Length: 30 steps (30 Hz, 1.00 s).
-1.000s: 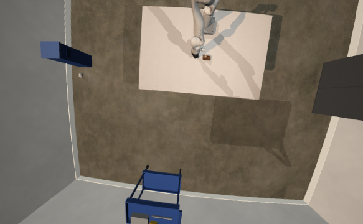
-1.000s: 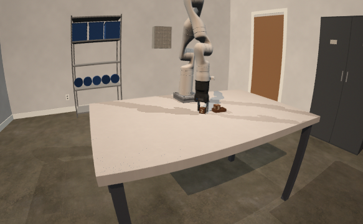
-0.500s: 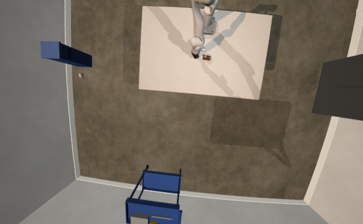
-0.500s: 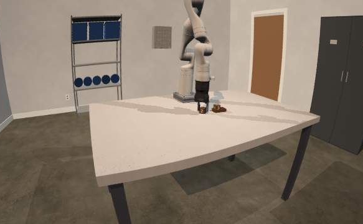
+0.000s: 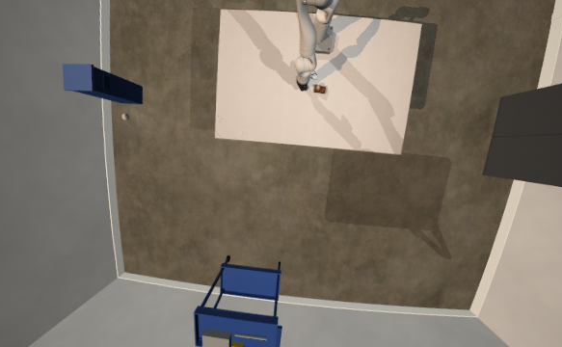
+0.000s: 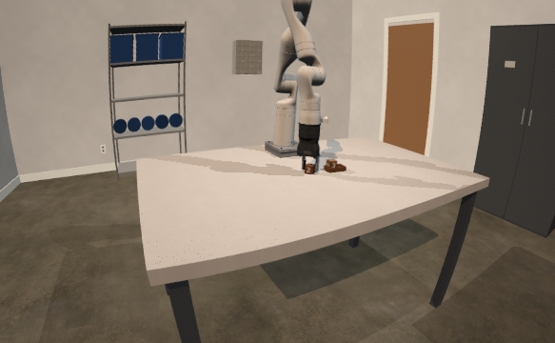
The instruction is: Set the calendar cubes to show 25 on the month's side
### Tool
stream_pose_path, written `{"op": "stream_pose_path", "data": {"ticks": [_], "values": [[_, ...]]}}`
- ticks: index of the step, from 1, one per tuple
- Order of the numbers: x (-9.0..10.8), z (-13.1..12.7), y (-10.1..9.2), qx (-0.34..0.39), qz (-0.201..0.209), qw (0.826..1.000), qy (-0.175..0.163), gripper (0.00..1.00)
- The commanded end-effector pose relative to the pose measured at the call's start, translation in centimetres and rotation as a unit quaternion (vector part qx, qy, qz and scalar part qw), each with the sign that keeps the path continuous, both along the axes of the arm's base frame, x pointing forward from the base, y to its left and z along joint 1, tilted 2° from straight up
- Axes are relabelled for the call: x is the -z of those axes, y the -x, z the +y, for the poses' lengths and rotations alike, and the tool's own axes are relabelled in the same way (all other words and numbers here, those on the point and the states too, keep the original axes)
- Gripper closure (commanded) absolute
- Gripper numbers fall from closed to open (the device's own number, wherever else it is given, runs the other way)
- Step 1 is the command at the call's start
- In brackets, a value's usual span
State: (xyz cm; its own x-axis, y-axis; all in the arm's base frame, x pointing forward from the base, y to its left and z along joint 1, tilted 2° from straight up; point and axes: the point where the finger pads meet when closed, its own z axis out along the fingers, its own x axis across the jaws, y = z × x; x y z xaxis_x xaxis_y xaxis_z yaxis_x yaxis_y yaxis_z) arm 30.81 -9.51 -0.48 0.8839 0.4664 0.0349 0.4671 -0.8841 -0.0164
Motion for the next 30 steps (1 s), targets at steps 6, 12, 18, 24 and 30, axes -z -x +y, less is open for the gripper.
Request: {"op": "stream_pose_path", "data": {"ticks": [6, 12, 18, 24, 30], "values": [[-0.04, -0.02, -0.04, 0.000, -0.001, 1.000, 0.000, 0.40], [-0.04, -0.02, -0.04, 0.000, -0.001, 1.000, 0.000, 0.40], [-0.04, -0.02, -0.04, 0.000, -0.001, 1.000, 0.000, 0.40], [-0.04, -0.02, -0.04, 0.000, -0.001, 1.000, 0.000, 0.40], [-0.04, -0.02, -0.04, 0.000, -0.001, 1.000, 0.000, 0.40]]}}
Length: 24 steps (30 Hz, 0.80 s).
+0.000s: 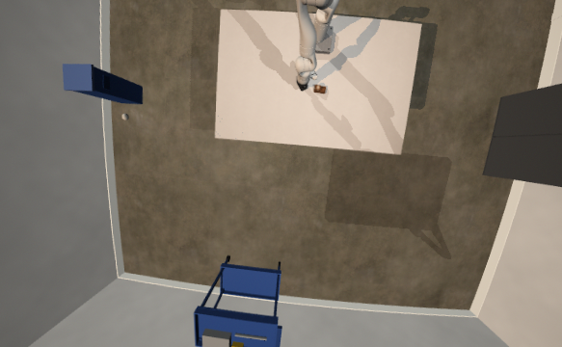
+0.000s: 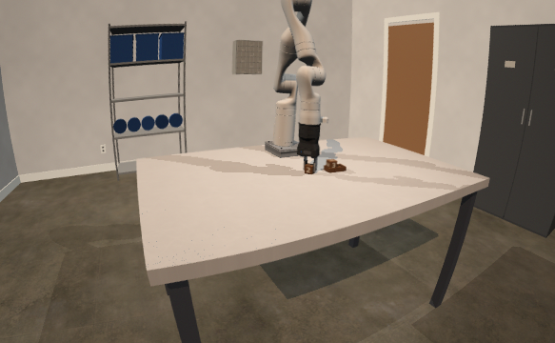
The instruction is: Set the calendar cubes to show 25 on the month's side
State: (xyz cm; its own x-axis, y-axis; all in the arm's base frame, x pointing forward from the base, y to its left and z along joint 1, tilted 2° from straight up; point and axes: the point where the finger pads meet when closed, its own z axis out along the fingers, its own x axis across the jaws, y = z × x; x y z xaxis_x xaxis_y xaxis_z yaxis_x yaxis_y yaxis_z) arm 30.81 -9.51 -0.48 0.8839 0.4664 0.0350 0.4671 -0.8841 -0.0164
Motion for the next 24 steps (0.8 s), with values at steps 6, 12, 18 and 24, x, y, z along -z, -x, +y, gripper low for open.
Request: {"op": "stream_pose_path", "data": {"ticks": [6, 12, 18, 24], "values": [[0.0, 0.0, 0.0, 0.000, -0.001, 1.000, 0.000, 0.40], [-0.1, 0.0, 0.0, 0.000, -0.001, 1.000, 0.000, 0.40], [-1.2, -0.1, 0.0, 0.000, -0.001, 1.000, 0.000, 0.40], [-2.7, -0.1, 0.0, 0.000, -0.001, 1.000, 0.000, 0.40]]}}
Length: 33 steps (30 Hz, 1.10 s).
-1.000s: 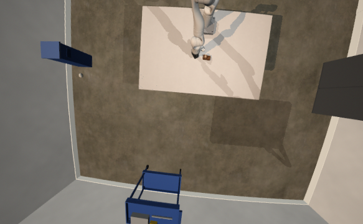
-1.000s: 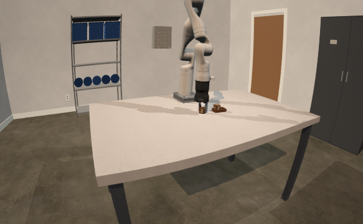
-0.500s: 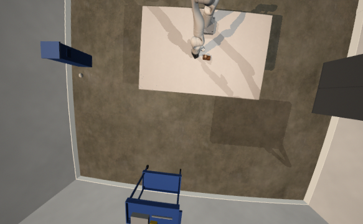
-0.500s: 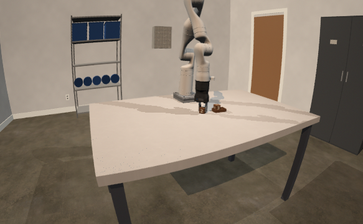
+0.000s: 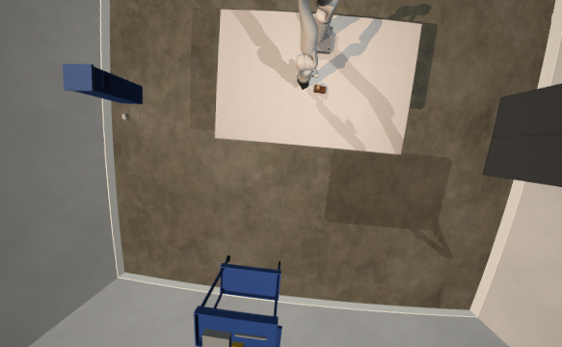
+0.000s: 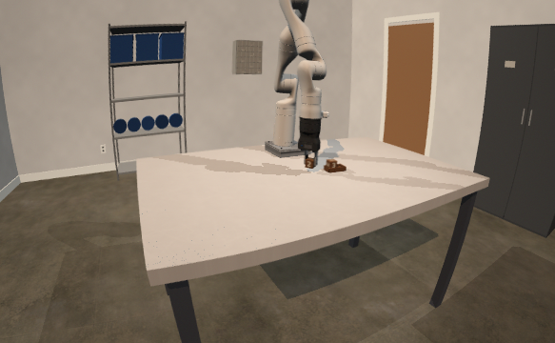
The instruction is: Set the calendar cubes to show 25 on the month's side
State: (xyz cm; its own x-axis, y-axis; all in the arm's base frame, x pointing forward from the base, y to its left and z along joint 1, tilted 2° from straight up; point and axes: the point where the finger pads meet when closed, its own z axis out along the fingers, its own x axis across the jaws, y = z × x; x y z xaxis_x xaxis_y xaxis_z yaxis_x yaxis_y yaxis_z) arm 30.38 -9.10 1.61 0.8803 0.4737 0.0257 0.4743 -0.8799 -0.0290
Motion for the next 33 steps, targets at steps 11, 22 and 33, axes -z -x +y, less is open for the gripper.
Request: {"op": "stream_pose_path", "data": {"ticks": [11, 22, 33], "values": [[-6.1, -0.7, -0.3, 0.004, -0.008, 1.000, 0.004, 0.40], [-7.9, -0.7, -0.2, 0.004, -0.008, 1.000, 0.004, 0.40], [-7.9, -0.7, -0.2, 0.004, -0.008, 1.000, 0.004, 0.40]]}}
